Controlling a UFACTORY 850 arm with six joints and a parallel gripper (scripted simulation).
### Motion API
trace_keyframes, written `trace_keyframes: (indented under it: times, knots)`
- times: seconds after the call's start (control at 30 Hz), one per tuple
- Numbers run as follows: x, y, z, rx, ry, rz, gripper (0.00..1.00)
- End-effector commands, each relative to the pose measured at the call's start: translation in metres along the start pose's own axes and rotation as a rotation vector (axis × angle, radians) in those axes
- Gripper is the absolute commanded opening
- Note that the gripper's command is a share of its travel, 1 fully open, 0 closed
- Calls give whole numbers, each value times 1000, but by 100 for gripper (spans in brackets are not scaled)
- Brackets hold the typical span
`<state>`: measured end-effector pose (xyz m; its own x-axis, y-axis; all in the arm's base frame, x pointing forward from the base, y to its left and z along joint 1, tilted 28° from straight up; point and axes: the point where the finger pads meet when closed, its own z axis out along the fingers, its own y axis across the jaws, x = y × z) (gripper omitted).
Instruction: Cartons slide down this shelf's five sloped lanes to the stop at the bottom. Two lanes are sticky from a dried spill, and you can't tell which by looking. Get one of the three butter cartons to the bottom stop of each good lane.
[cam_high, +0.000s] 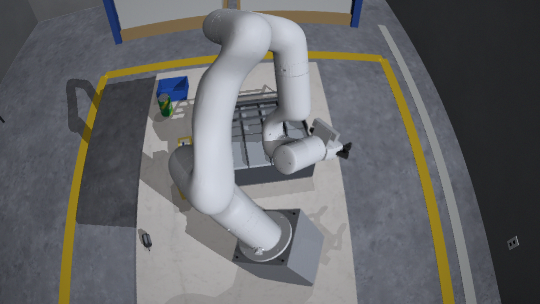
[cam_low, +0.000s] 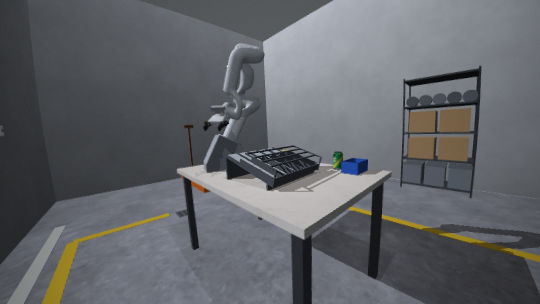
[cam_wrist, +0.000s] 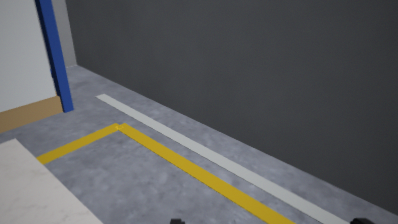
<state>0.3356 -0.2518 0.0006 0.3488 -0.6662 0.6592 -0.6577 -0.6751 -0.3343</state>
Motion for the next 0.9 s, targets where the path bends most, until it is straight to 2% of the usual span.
trace_keyframes:
  times: [0.0,0.53,0.57,0.67,0.8,0.87]
  knots:
    - [1,0,0,0,2,0,100]
    - [1,0,0,0,2,0,100]
    - [-9,-77,-26,243,19,-136,100]
    - [-9,-82,-28,259,21,-145,100]
    - [-16,-124,-45,392,30,-219,100]
    - [-19,-142,-52,392,30,-219,100]
